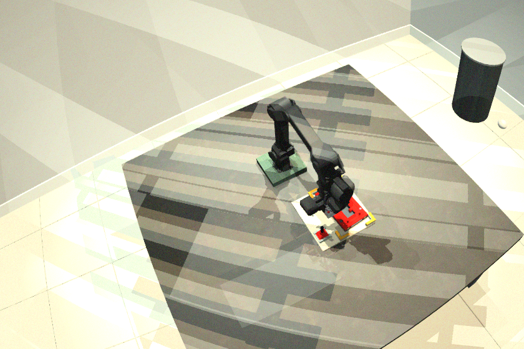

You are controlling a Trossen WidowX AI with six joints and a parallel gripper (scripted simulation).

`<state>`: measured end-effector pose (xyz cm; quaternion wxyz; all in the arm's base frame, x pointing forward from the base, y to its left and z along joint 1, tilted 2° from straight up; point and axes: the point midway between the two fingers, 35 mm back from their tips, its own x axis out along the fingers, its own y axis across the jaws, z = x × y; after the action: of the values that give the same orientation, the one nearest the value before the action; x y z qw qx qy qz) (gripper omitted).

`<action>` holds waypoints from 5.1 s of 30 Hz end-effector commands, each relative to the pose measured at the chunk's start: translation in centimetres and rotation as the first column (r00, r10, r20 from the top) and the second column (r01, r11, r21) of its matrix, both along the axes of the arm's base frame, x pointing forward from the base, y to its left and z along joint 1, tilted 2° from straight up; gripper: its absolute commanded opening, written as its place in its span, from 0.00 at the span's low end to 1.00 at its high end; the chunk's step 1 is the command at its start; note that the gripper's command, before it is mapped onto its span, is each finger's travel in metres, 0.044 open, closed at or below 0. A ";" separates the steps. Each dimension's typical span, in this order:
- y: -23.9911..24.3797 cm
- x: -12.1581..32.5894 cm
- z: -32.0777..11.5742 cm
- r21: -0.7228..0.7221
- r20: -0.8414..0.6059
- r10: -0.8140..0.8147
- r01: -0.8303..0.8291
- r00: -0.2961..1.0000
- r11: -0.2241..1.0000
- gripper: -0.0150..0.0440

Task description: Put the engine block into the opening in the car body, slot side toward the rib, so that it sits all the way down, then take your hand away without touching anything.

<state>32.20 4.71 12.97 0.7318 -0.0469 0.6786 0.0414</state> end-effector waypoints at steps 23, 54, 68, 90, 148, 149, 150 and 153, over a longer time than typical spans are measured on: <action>7.6 0.0 -3.5 0.000 -0.008 0.026 -0.026 1.000 1.000 0.25; 8.0 0.0 -3.7 -0.001 -0.007 0.025 -0.025 1.000 1.000 0.52; 8.0 -0.1 -3.7 -0.001 -0.007 0.036 -0.036 0.999 0.999 0.52; 8.0 0.0 -4.2 0.000 -0.007 0.018 -0.018 1.000 1.000 0.52; 8.0 0.1 -5.6 -0.001 -0.007 0.032 -0.032 0.999 0.999 0.52; 8.0 0.1 -5.6 -0.001 -0.007 0.032 -0.032 0.999 0.999 0.52; 8.0 0.1 -5.6 -0.001 -0.007 0.032 -0.032 0.999 0.999 0.52; 8.0 0.1 -5.7 -0.001 -0.007 0.032 -0.032 0.999 0.999 0.52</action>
<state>32.26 12.80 7.43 0.7290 -0.0546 0.6803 0.0523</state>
